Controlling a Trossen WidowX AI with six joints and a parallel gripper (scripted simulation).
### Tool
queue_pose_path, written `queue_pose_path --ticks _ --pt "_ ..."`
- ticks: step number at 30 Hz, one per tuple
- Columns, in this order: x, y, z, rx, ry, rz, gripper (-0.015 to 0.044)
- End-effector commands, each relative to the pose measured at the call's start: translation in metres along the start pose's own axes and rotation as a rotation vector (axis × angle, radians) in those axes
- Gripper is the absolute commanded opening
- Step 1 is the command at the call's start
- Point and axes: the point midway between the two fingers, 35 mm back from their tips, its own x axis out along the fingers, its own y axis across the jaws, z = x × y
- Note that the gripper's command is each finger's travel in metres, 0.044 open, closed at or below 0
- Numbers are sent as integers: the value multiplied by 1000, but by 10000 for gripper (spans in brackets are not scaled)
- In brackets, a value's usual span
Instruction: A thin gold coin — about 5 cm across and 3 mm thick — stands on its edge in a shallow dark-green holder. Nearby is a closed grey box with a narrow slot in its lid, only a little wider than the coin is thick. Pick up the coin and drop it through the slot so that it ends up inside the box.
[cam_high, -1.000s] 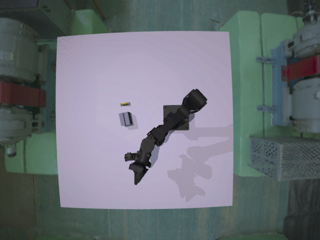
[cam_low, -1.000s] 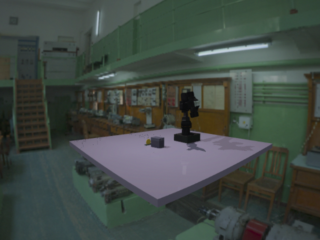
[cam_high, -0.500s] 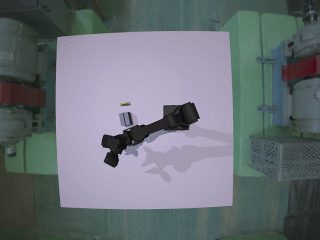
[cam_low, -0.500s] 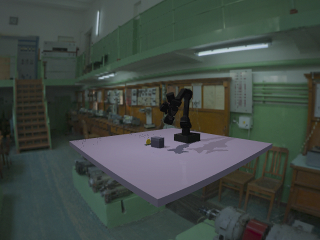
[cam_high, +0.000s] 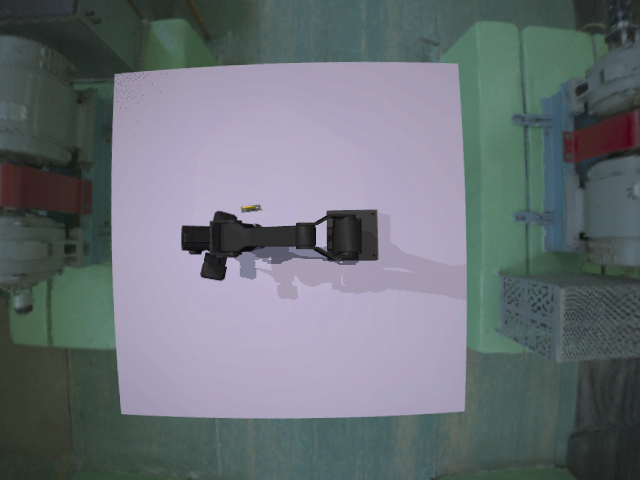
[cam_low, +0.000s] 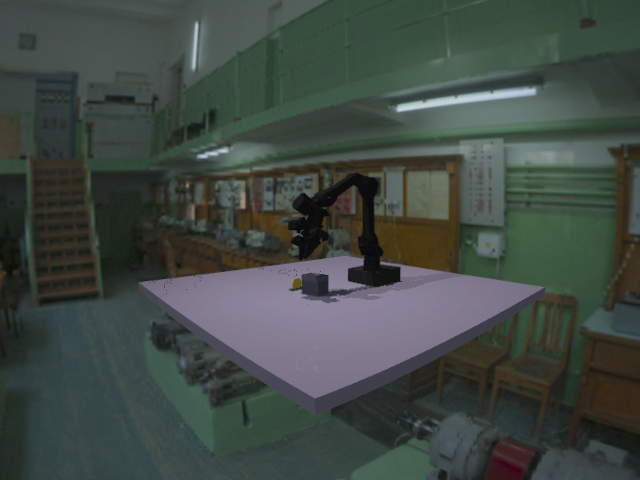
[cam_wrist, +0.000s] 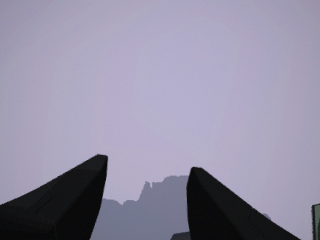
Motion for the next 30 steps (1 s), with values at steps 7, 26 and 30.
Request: queue_pose_path --ticks 7,26,30 --pt "-28 -139 -32 -295 489 -228 161" --pt "-1 -156 -49 -314 529 -224 161" --pt "13 -160 -55 -314 529 -224 161"
